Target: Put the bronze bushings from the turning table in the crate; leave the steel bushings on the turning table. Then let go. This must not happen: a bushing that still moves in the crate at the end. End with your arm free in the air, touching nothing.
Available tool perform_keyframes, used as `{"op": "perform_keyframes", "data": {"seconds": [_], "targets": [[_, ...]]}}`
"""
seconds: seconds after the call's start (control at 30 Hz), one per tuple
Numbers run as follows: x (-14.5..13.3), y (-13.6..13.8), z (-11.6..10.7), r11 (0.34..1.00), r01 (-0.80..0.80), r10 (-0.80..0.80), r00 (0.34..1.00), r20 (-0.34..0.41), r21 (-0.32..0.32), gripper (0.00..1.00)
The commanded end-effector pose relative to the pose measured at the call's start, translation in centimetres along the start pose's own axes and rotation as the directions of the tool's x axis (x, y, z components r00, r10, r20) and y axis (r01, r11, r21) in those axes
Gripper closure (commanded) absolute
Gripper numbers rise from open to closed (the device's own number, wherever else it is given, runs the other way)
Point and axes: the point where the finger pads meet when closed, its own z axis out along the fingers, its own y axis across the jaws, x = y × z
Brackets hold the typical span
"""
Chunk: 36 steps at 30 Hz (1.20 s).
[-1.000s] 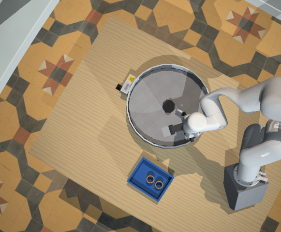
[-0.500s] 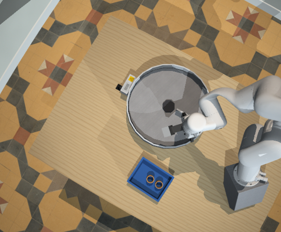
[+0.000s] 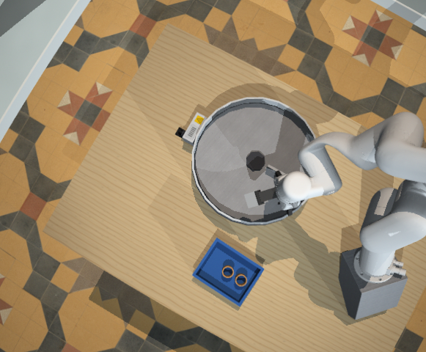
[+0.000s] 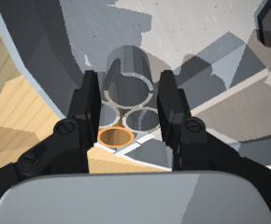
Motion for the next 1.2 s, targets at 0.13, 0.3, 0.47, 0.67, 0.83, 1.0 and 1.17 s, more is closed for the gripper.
{"op": "perform_keyframes", "data": {"seconds": [0.13,0.3,0.47,0.67,0.83,1.0,1.17], "targets": [[0.1,0.1,0.2,1.0,-0.001,0.001,1.0,-0.002,-0.001,0.53],[0.1,0.1,0.3,1.0,-0.001,0.001,1.0,-0.002,-0.001,0.53],[0.1,0.1,0.3,1.0,-0.001,0.001,1.0,-0.002,-0.001,0.53],[0.1,0.1,0.3,1.0,-0.001,0.001,1.0,-0.002,-0.001,0.53],[0.1,0.1,0.8,1.0,-0.001,0.001,1.0,-0.002,-0.001,0.53],[0.1,0.1,1.7,1.0,-0.001,0.001,1.0,-0.002,-0.001,0.53],[0.1,0.1,2.1,1.0,-0.001,0.001,1.0,-0.002,-0.001,0.53]]}}
